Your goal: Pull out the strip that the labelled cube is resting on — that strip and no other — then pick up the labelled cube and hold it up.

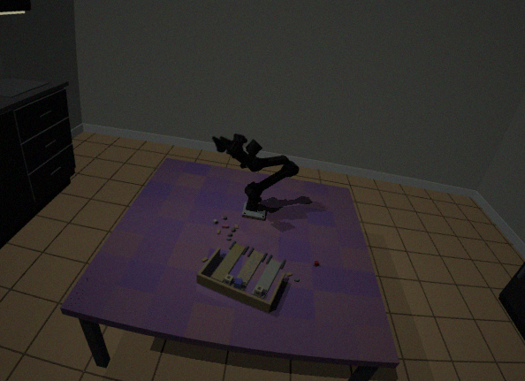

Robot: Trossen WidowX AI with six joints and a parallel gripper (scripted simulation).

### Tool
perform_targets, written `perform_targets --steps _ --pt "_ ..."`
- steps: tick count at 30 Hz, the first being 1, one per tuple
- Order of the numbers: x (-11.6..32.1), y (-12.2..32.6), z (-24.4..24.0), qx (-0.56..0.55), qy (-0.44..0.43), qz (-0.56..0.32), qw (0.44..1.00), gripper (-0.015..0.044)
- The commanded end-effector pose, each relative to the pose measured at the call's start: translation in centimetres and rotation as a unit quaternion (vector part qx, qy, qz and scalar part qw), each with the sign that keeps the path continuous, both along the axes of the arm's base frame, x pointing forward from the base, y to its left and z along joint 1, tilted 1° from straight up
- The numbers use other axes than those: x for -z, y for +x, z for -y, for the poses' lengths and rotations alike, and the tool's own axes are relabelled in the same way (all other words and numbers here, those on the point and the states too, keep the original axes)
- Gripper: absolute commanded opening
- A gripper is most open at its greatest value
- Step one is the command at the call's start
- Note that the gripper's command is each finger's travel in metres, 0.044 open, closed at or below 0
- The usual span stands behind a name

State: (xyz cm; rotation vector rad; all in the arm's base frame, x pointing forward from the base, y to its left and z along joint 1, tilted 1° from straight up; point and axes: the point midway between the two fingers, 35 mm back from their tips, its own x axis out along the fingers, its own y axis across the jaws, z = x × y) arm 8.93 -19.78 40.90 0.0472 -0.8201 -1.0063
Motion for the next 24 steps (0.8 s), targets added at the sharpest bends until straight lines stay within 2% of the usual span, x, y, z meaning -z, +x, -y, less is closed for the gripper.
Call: perform_targets --steps 1,7,13,17,21,24 --pt "2.9 6.5 0.3 -0.094 0.068 -0.101 0.988 0.04" --pt "7.7 14.6 -3.1 -0.226 0.126 -0.249 0.933 0.04" --pt "12.9 20.2 -9.9 -0.35 0.141 -0.402 0.834 0.04" --pt "16.4 21.8 -15.6 -0.423 0.128 -0.5 0.745 0.04" --pt "19.5 21.6 -21.2 -0.48 0.1 -0.586 0.645 0.04" --pt "20.0 21.4 -22.2 -0.489 0.094 -0.599 0.627 0.04"
